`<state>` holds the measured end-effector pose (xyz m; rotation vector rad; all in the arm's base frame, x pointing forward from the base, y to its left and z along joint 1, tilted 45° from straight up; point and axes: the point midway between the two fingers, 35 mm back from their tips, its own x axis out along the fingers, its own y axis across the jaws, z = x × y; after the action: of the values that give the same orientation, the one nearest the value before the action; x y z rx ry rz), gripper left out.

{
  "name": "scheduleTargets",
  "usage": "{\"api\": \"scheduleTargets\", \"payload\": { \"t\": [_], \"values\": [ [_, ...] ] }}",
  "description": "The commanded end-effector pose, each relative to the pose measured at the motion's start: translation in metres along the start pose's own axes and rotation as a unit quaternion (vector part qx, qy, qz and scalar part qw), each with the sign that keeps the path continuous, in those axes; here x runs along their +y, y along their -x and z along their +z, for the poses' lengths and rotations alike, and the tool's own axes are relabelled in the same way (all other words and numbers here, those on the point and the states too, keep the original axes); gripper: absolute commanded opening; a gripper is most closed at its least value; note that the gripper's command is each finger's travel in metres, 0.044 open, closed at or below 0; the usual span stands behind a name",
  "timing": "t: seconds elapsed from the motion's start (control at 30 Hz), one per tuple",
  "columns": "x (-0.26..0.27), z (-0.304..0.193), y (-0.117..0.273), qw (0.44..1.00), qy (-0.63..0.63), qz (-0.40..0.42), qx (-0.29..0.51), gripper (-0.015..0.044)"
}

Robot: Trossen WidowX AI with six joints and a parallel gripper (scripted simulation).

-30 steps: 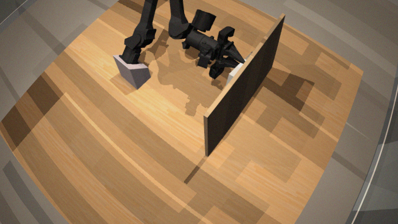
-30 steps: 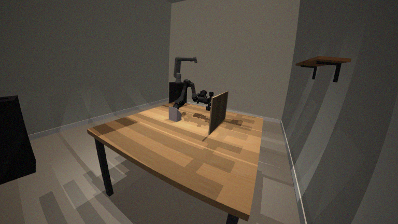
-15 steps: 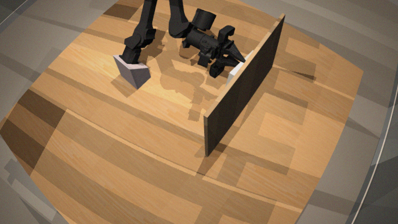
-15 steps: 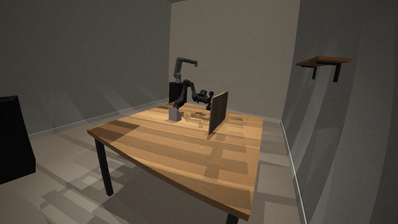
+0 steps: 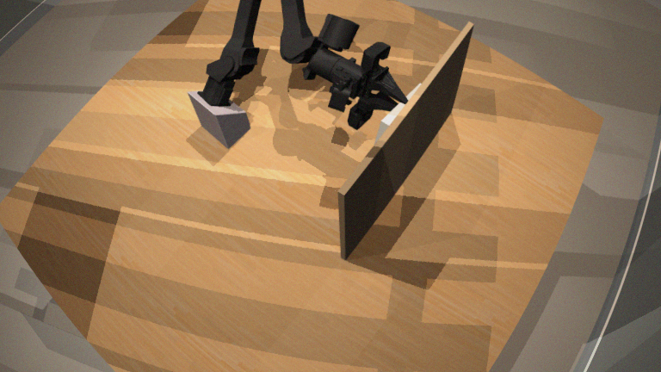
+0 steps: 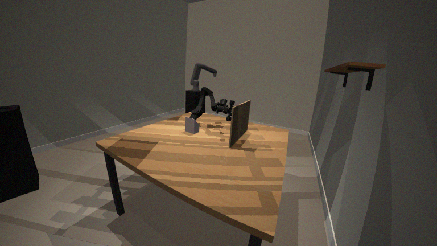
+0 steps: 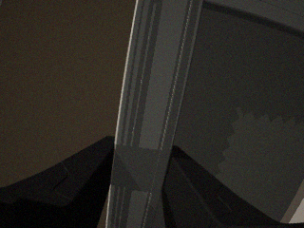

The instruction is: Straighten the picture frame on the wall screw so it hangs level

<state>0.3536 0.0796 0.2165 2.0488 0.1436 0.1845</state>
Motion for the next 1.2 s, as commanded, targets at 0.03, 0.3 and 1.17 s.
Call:
{"api": "scheduleTargets", "payload": {
  "t": [0.03,0.3,1.17],
  "values": [
    [0.0030,0.0011,-0.0001,1.000,-0.002,0.006,-0.001,0.0000],
    [0.0032,0.0020,-0.0001,1.000,-0.001,0.006,-0.001,0.0000],
    [0.0030,0.0080,-0.0001,1.000,-0.001,0.006,-0.001,0.0000]
  ]
}}
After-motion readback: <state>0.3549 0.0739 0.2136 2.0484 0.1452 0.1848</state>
